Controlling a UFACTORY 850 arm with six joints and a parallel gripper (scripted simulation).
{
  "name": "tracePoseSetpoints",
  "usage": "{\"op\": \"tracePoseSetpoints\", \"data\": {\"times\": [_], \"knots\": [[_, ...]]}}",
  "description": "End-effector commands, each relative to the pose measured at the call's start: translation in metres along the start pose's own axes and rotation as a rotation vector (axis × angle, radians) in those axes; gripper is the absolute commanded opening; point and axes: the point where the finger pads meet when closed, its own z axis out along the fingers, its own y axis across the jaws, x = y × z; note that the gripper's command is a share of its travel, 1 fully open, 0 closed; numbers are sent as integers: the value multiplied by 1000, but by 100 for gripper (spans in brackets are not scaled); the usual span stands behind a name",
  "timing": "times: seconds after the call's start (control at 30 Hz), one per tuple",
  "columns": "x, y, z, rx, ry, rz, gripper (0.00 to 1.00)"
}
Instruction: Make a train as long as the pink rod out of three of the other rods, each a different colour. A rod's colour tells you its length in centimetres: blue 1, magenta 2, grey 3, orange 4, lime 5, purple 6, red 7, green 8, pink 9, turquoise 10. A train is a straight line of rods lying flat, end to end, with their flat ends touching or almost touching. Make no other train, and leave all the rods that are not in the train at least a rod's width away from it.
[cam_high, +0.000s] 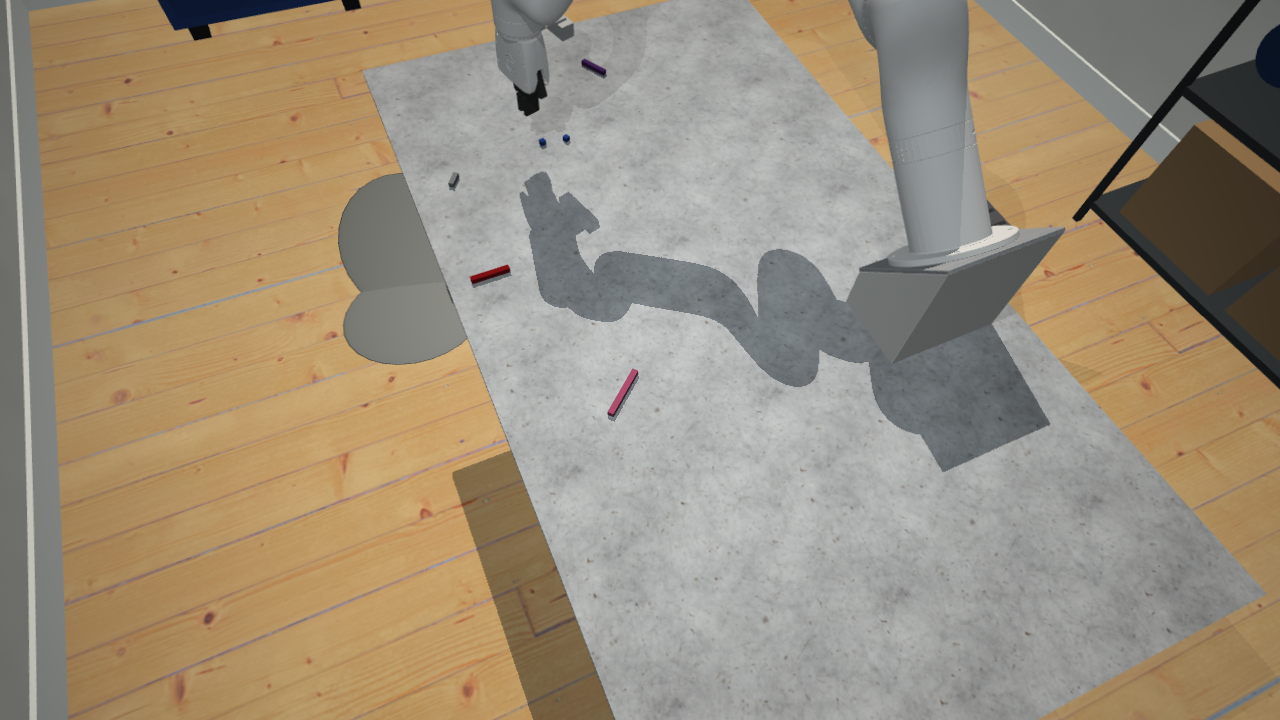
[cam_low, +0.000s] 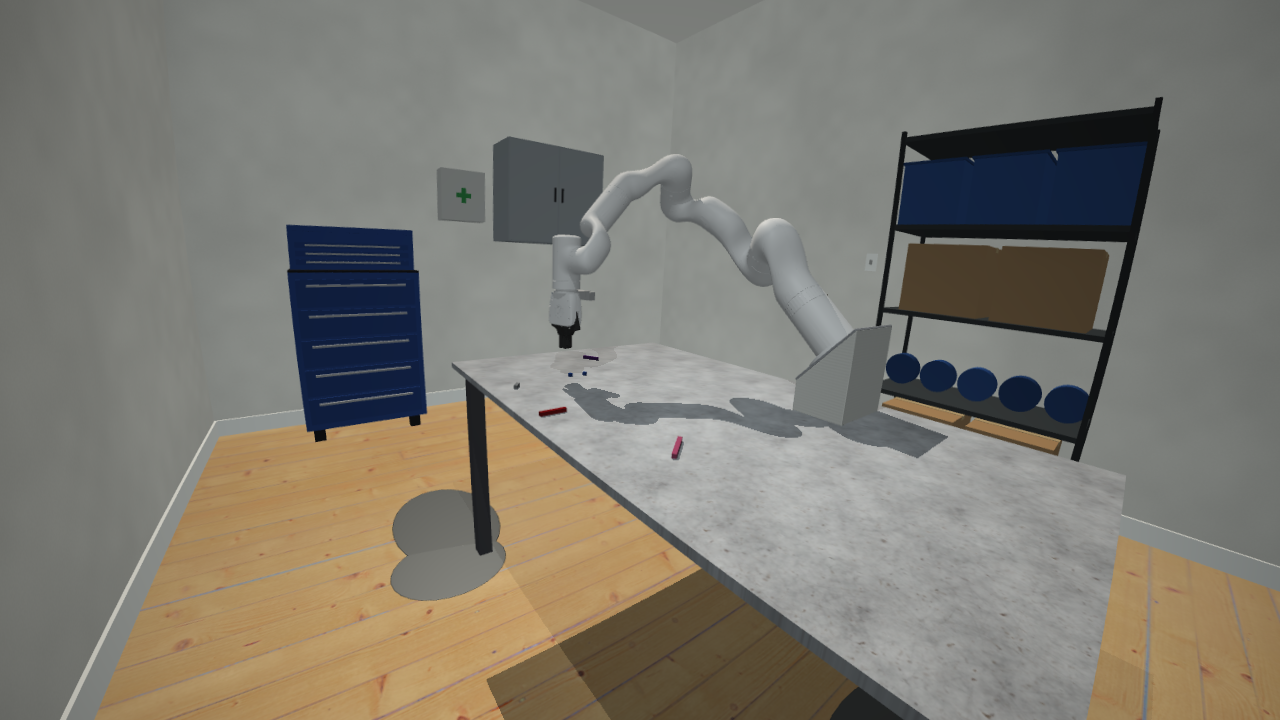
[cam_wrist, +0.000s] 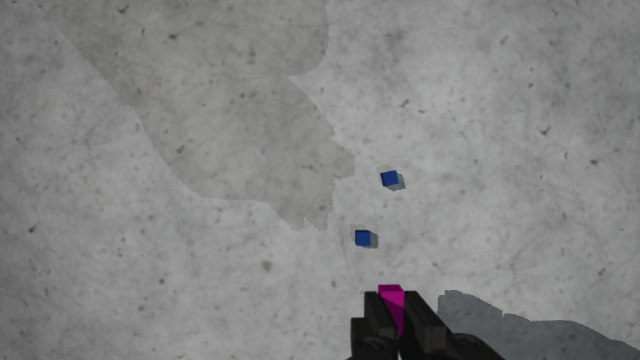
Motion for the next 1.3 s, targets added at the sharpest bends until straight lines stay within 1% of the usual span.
{"op": "tracePoseSetpoints", "data": {"times": [0.0,0.07,0.13,0.43,0.63,0.87,1.27], "knots": [[0,-1,12,1,-1,1,4],[0,-1,21,1,-1,1,4],[0,-1,21,1,-1,1,4],[0,-1,60,1,-1,1,4],[0,-1,76,1,-1,1,4],[0,-1,81,1,-1,1,4],[0,-1,81,1,-1,1,4]]}}
